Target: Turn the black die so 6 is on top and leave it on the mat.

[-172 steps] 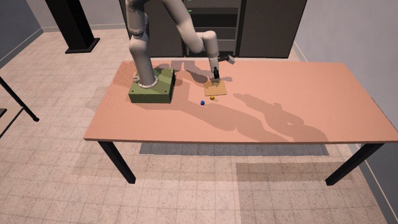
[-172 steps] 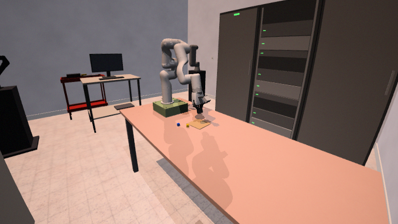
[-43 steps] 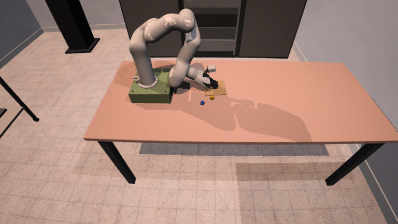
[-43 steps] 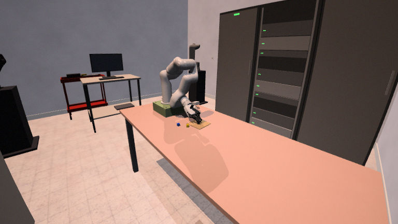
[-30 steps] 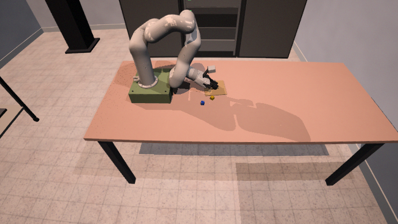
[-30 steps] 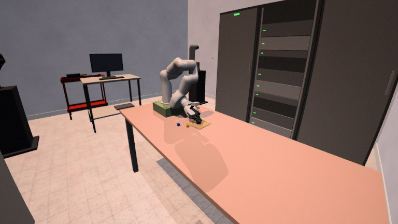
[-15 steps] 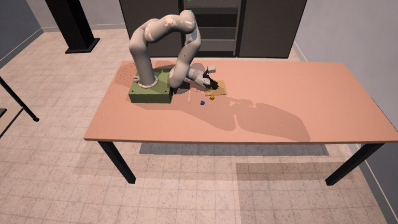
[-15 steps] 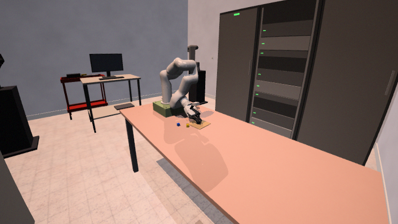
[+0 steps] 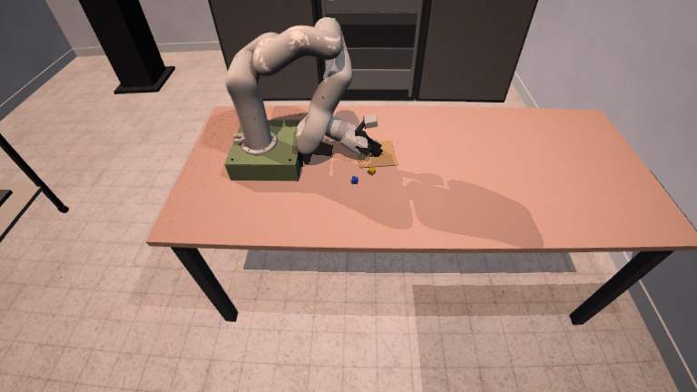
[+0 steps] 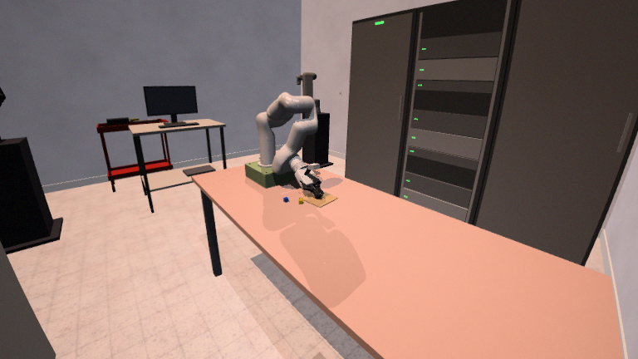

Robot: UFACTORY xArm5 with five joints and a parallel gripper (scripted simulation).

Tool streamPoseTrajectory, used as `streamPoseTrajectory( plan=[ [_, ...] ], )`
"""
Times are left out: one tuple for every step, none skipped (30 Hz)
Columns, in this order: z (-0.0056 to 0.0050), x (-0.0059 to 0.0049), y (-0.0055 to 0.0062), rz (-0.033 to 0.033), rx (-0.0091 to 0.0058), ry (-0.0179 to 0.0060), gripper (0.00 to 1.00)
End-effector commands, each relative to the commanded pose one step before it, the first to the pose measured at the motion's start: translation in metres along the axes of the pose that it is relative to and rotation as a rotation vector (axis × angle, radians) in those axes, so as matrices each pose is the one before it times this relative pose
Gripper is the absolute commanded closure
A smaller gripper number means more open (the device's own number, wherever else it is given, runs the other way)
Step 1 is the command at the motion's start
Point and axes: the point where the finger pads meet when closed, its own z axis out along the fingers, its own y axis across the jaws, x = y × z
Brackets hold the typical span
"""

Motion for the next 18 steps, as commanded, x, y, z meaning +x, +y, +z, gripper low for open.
streamPoseTrajectory(
  plan=[
    [-0.00007,0.00080,0.00000,0.00001,-0.00001,0.00186,0.85],
    [0.00000,0.00000,0.00000,0.00000,0.00000,0.00000,0.85],
    [0.00000,0.00000,0.00000,0.00000,0.00000,0.00000,0.85],
    [0.00000,0.00000,0.00000,0.00000,0.00000,0.00000,0.81],
    [0.00000,0.00000,0.00000,0.00000,0.00000,0.00000,0.81],
    [0.00000,0.00000,0.00000,0.00000,0.00000,0.00000,0.81],
    [0.00000,0.00000,0.00000,0.00000,0.00000,0.00000,0.77],
    [0.00000,0.00000,0.00000,0.00000,0.00000,0.00000,0.77],
    [0.00000,0.00000,0.00000,0.00000,0.00000,0.00000,0.77],
    [0.00000,0.00000,0.00000,0.00000,0.00000,0.00000,0.77],
    [0.00000,0.00000,0.00000,0.00000,0.00000,0.00000,0.77],
    [0.00000,0.00000,0.00000,0.00000,0.00000,0.00000,0.72],
    [0.00000,0.00000,0.00000,0.00000,0.00000,0.00000,0.72],
    [0.00000,0.00000,0.00000,0.00000,0.00000,0.00000,0.72],
    [0.00000,0.00000,0.00000,0.00000,0.00000,0.00000,0.68],
    [0.00000,0.00000,0.00000,0.00000,0.00000,0.00000,0.68],
    [0.00000,0.00000,0.00000,0.00000,0.00000,0.00000,0.68],
    [0.00000,0.00000,0.00000,0.00000,0.00000,0.00000,0.64]
  ],
)
